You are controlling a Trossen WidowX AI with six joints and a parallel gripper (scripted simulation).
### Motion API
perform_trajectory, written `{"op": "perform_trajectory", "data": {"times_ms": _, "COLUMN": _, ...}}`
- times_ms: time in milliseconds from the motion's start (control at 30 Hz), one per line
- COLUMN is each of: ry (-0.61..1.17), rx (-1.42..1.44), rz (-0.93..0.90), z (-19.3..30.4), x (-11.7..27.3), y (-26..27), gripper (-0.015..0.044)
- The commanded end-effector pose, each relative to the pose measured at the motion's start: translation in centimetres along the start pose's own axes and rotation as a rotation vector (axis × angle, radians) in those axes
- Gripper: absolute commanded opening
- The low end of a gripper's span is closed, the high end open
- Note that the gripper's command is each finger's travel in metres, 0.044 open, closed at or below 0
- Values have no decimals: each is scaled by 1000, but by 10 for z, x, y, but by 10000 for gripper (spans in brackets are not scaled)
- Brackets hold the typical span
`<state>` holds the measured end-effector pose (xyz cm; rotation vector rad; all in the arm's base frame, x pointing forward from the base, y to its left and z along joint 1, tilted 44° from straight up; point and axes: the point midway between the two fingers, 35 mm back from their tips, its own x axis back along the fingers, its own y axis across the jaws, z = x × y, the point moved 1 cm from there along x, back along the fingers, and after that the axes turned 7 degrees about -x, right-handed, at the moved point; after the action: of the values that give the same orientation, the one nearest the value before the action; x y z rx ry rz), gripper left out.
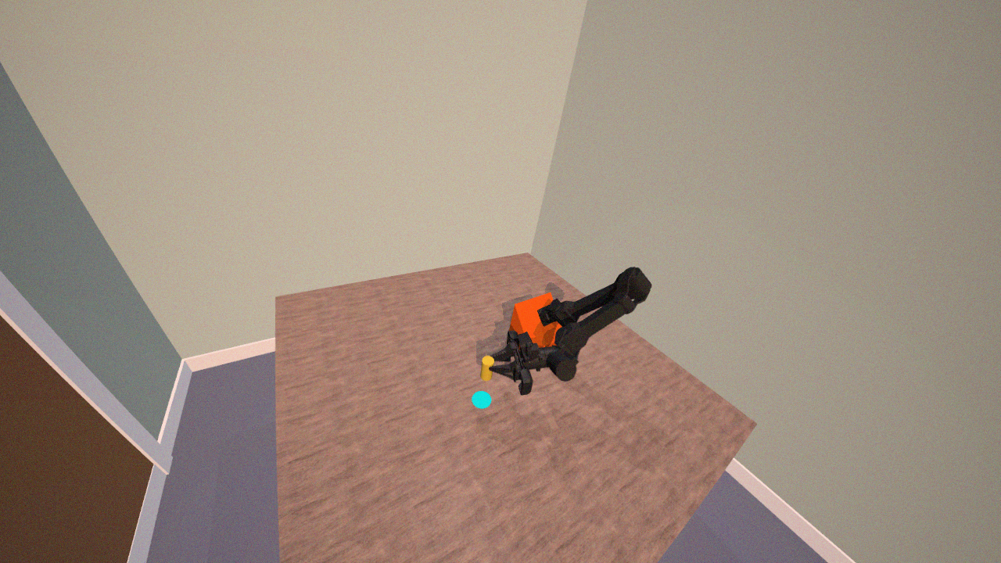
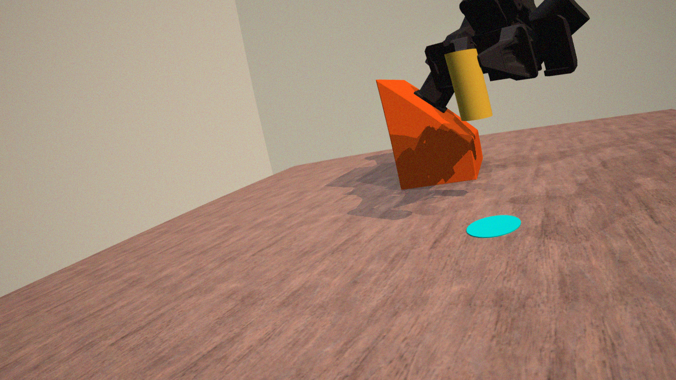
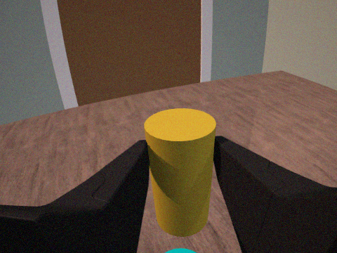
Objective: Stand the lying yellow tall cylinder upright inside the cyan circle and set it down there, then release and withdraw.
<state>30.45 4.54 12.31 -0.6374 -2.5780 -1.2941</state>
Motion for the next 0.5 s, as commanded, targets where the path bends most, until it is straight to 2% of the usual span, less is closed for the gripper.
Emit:
{"op": "perform_trajectory", "data": {"times_ms": 0, "ry": -8, "rx": -9, "rz": -1, "z": -1, "x": 0, "y": 0, "gripper": 105}}
{"op": "perform_trajectory", "data": {"times_ms": 467, "ry": -4, "rx": -12, "rz": 5, "z": 25, "x": -5, "y": 0, "gripper": 105}}
